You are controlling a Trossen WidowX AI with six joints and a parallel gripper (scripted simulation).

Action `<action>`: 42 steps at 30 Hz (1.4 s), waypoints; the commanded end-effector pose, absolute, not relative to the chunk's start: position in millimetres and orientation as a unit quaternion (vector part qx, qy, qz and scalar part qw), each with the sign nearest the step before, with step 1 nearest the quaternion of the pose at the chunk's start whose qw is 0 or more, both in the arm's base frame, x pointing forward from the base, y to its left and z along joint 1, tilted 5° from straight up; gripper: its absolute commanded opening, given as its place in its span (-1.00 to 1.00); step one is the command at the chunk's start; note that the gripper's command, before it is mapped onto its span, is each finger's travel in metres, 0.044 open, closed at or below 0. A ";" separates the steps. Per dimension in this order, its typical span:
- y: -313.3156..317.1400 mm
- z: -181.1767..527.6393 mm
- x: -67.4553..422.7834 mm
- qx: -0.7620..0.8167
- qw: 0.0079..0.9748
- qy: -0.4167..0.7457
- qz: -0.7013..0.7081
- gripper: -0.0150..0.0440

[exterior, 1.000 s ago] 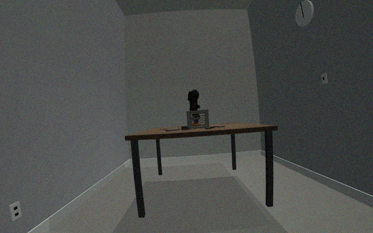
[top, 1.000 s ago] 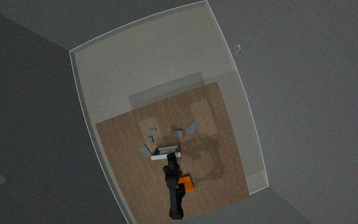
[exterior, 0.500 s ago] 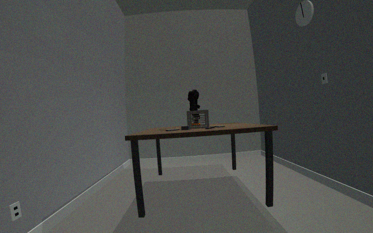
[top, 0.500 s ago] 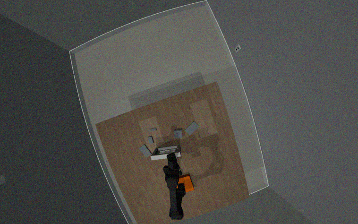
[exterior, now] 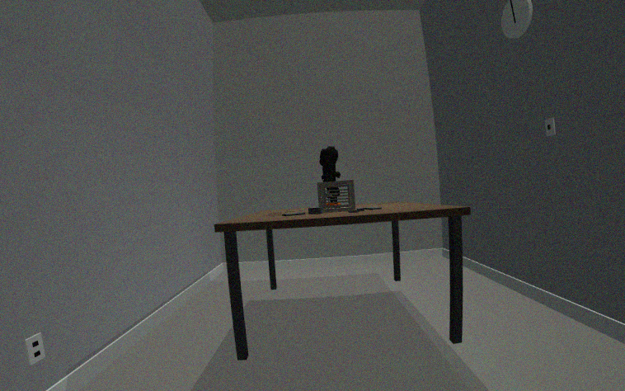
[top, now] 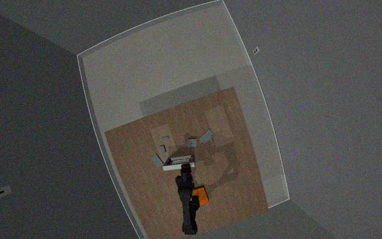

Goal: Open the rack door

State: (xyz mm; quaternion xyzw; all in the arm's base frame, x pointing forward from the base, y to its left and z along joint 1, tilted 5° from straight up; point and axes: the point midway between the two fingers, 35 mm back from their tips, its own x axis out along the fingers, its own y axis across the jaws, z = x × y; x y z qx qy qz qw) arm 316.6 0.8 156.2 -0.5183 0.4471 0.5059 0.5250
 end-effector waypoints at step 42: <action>46.6 152.8 246.9 -0.279 0.678 0.607 0.306 -0.42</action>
